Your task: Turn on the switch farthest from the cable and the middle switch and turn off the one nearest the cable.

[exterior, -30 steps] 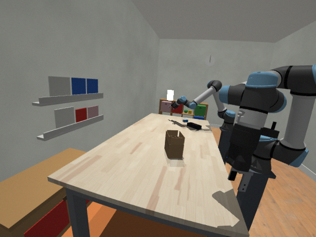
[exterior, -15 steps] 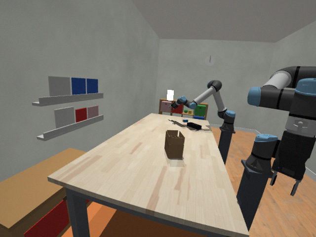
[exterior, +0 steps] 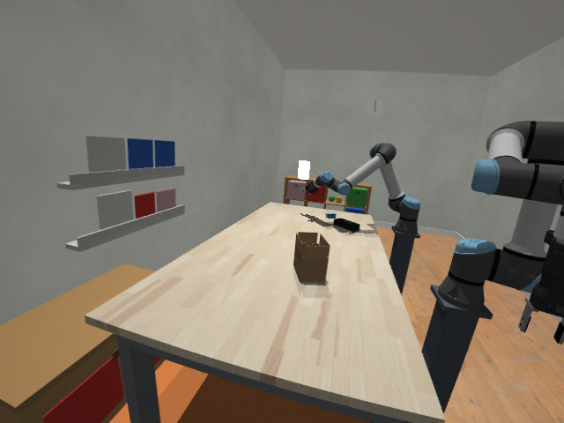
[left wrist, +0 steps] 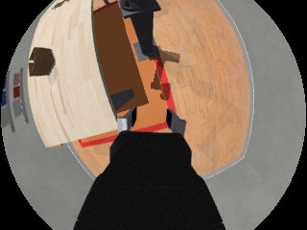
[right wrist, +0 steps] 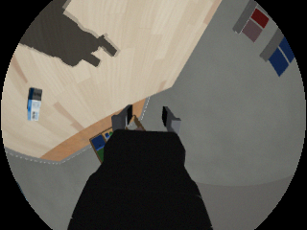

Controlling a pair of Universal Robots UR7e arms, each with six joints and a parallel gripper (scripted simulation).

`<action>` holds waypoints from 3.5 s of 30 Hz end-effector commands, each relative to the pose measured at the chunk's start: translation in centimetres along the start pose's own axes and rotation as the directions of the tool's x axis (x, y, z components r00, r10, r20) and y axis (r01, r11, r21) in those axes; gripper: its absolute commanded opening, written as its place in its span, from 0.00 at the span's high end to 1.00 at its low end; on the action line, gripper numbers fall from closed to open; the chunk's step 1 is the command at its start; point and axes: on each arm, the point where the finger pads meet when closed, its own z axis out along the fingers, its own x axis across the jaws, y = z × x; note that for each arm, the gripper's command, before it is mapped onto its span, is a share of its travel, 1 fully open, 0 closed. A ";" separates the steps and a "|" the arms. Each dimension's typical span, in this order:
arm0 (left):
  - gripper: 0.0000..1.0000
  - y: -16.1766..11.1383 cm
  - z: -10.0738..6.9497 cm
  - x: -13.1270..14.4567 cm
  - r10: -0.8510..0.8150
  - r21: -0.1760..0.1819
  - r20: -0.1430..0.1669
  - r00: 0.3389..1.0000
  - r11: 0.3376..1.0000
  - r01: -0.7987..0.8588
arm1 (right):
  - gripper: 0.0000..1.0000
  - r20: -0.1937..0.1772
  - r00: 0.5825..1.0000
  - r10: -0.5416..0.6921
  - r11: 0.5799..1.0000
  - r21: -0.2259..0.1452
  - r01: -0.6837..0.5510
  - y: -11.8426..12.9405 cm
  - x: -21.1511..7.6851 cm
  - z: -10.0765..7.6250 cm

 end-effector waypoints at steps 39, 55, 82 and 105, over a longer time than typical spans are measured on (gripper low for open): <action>0.00 -7.0 0.7 4.9 -0.338 0.043 -0.018 0.941 0.940 0.338 | 0.00 -0.001 1.000 0.002 1.000 0.000 -0.002 0.1 0.1 0.0; 0.00 -7.0 0.7 4.9 -0.338 0.043 -0.018 0.941 0.940 0.338 | 0.00 0.065 0.998 0.014 0.989 0.145 -0.024 -1.8 -2.5 -3.0; 0.00 -7.0 0.7 4.9 -0.338 0.043 -0.018 0.941 0.940 0.338 | 0.00 0.585 0.806 -0.093 0.761 0.564 -0.321 -5.3 -23.0 -23.0; 0.00 -7.0 0.7 4.9 -0.338 0.043 -0.018 0.941 0.940 0.338 | 0.00 0.711 0.685 -0.159 0.711 0.564 -0.420 -4.6 -28.6 -28.5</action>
